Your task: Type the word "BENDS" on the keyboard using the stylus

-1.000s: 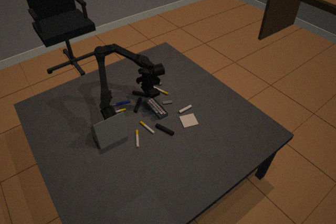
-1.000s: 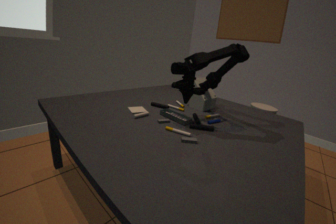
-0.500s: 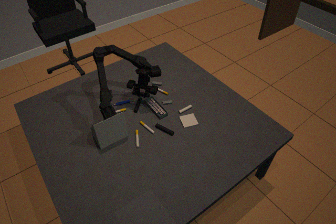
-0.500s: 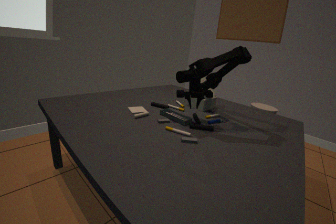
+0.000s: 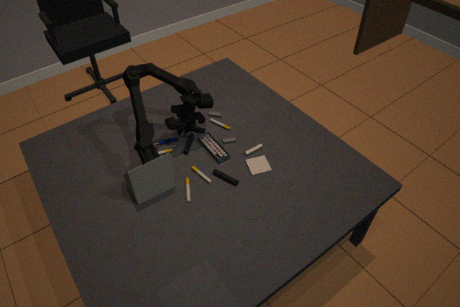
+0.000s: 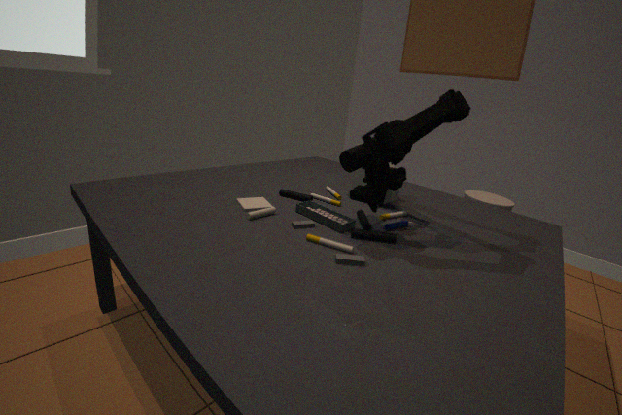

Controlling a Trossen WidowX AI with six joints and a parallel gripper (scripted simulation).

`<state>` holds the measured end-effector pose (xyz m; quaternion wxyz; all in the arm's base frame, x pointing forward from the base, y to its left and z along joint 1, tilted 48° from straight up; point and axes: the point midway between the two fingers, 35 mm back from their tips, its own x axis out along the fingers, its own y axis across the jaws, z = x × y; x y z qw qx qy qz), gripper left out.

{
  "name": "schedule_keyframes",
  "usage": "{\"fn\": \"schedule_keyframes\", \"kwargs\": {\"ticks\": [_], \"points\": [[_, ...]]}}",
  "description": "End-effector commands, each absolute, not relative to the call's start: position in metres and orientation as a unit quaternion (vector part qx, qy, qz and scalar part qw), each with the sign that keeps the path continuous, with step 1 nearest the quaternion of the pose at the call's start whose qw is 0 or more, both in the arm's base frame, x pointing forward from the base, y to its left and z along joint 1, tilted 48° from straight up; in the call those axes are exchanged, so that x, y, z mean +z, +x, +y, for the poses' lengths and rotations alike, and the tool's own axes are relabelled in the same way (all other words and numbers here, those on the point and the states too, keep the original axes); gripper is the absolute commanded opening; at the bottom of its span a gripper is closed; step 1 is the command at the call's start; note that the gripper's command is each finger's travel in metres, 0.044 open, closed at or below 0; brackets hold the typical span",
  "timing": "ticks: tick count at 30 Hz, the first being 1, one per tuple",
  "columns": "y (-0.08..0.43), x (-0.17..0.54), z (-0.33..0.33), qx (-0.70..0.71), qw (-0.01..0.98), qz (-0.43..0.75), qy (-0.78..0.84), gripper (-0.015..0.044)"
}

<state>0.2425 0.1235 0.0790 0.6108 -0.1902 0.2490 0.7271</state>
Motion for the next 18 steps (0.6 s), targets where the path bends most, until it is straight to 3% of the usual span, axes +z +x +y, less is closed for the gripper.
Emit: {"fn": "schedule_keyframes", "kwargs": {"ticks": [1, 8, 18], "points": [[0.196, 0.100, 0.162, 0.811, 0.441, -0.102, -0.371, 0.0150], [0.182, 0.106, 0.172, 0.792, 0.354, -0.259, -0.425, 0.0150], [0.180, 0.106, 0.172, 0.789, 0.347, -0.270, -0.429, 0.0150]]}}
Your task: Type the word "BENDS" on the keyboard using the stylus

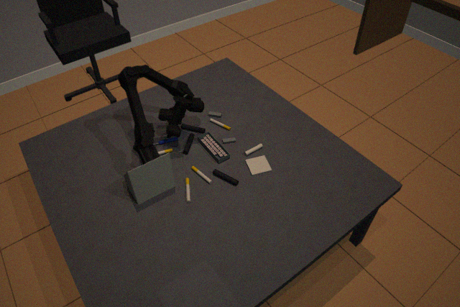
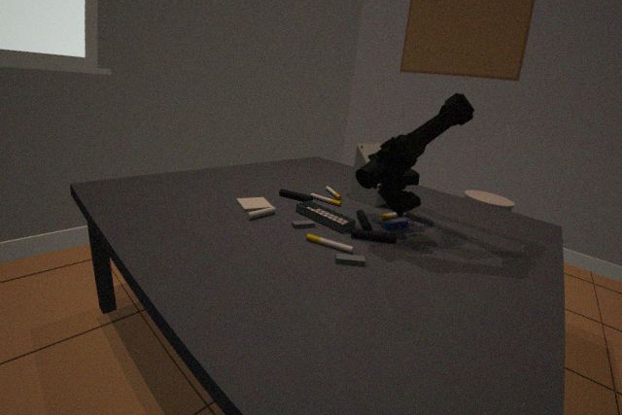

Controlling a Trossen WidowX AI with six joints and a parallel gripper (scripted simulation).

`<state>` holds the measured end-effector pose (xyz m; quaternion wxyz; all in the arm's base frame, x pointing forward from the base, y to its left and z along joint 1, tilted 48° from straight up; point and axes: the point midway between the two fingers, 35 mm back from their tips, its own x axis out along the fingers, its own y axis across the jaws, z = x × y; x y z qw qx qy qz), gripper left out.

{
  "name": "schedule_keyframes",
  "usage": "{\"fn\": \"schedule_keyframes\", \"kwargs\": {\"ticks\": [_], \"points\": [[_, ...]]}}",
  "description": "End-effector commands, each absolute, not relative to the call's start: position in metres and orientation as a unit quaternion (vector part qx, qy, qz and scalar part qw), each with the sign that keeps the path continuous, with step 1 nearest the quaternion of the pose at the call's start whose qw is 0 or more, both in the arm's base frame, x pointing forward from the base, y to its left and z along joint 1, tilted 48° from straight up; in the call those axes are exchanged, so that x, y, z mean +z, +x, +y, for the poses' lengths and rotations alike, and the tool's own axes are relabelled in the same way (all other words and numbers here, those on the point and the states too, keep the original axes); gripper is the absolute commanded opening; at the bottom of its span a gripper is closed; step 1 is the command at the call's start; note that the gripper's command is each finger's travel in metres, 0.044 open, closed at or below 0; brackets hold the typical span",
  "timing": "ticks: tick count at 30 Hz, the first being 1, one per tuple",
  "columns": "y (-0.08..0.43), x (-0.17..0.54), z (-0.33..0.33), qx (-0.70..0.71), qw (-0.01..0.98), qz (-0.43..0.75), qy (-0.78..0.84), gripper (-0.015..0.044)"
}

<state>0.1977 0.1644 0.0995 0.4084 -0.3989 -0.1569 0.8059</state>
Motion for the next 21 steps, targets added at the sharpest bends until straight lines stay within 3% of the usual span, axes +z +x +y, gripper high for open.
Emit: {"fn": "schedule_keyframes", "kwargs": {"ticks": [1, 21], "points": [[0.1803, 0.1064, 0.1724, 0.789, 0.347, -0.270, -0.429, 0.0150], [0.1811, 0.1001, 0.1794, 0.789, 0.347, -0.271, -0.428, 0.0150]]}}
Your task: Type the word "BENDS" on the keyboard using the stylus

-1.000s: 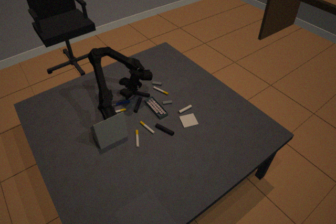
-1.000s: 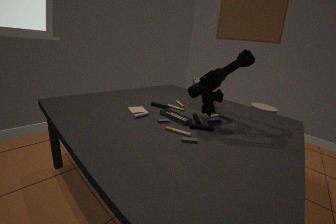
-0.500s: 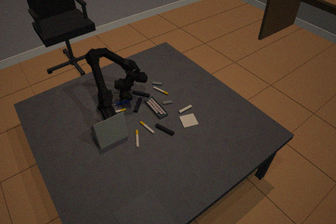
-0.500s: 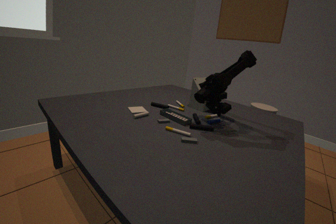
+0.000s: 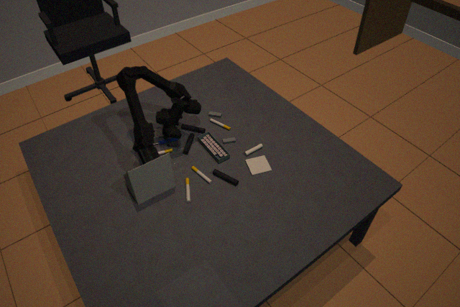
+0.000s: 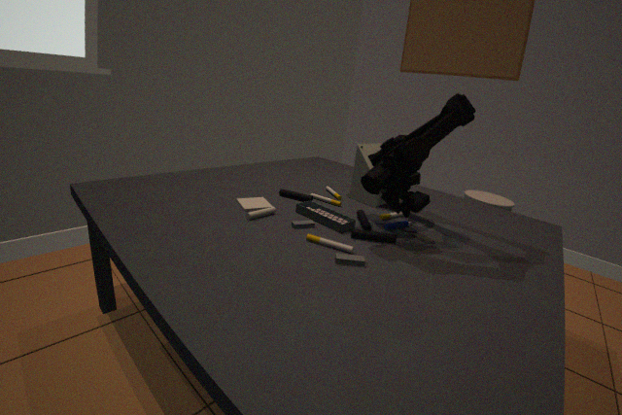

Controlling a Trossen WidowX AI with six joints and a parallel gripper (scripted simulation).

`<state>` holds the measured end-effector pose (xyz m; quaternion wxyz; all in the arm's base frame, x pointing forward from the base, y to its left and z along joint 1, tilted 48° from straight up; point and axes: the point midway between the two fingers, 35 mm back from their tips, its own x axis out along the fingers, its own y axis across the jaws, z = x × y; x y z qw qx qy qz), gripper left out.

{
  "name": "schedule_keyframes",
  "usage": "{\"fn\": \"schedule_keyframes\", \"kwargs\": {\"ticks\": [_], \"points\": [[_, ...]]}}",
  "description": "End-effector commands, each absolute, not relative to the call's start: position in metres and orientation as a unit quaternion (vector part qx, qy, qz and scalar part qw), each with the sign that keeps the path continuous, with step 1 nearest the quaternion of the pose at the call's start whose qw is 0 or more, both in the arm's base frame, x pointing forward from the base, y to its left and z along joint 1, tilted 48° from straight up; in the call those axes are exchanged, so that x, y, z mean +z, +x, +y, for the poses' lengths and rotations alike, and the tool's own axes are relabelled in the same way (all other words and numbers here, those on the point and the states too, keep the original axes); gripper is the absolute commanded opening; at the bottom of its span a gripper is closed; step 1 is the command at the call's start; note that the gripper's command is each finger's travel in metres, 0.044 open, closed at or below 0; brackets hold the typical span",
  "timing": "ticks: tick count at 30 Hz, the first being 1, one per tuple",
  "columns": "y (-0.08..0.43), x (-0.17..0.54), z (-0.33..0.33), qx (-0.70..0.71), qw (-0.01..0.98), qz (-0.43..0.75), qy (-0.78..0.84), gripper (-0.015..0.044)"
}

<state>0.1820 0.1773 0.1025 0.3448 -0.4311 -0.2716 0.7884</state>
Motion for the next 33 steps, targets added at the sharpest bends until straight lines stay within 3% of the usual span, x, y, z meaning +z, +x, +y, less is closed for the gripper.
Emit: {"fn": "schedule_keyframes", "kwargs": {"ticks": [1, 33], "points": [[0.181, 0.099, 0.180, 0.789, 0.347, -0.271, -0.428, 0.0150], [0.183, 0.081, 0.200, 0.789, 0.347, -0.271, -0.428, 0.0150]]}}
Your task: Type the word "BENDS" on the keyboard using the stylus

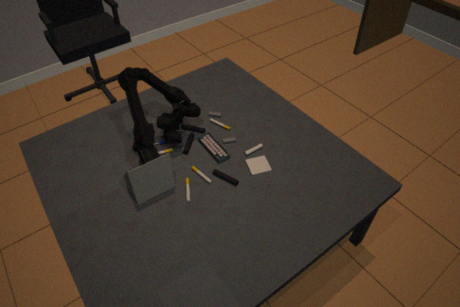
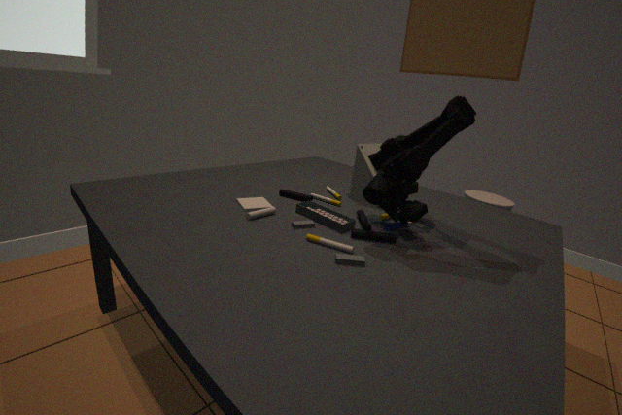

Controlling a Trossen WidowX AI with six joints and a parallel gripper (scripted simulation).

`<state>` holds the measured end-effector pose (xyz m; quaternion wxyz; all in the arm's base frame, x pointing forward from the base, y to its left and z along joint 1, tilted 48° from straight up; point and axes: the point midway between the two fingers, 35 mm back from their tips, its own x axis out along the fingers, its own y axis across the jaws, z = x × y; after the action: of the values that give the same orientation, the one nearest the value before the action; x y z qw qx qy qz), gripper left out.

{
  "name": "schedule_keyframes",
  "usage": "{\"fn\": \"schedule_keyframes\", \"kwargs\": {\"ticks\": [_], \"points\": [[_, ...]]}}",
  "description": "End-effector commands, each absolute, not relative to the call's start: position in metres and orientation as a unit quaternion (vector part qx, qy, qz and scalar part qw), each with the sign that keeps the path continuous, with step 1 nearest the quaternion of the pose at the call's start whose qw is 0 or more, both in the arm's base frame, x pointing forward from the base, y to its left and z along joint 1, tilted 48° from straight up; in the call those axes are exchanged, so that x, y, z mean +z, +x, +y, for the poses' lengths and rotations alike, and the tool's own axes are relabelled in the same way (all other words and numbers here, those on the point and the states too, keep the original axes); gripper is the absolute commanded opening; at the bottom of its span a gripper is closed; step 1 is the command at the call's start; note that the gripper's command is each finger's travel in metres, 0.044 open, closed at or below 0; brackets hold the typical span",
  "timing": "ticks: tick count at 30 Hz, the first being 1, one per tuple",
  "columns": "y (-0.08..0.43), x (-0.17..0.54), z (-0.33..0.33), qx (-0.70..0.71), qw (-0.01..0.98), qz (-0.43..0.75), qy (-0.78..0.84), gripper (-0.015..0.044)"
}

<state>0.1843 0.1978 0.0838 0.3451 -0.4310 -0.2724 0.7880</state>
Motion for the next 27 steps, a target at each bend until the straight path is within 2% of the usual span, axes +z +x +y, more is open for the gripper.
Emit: {"fn": "schedule_keyframes", "kwargs": {"ticks": [1, 6, 11, 13, 27], "points": [[0.183, 0.081, 0.201, 0.789, 0.347, -0.271, -0.428, 0.0150], [0.183, 0.080, 0.202, 0.789, 0.347, -0.271, -0.428, 0.0150], [0.184, 0.081, 0.201, 0.788, 0.345, -0.272, -0.431, 0.0019], [0.184, 0.081, 0.201, 0.788, 0.345, -0.272, -0.431, 0.0005], [0.184, 0.094, 0.185, 0.788, 0.344, -0.270, -0.432, 0.0000]]}}
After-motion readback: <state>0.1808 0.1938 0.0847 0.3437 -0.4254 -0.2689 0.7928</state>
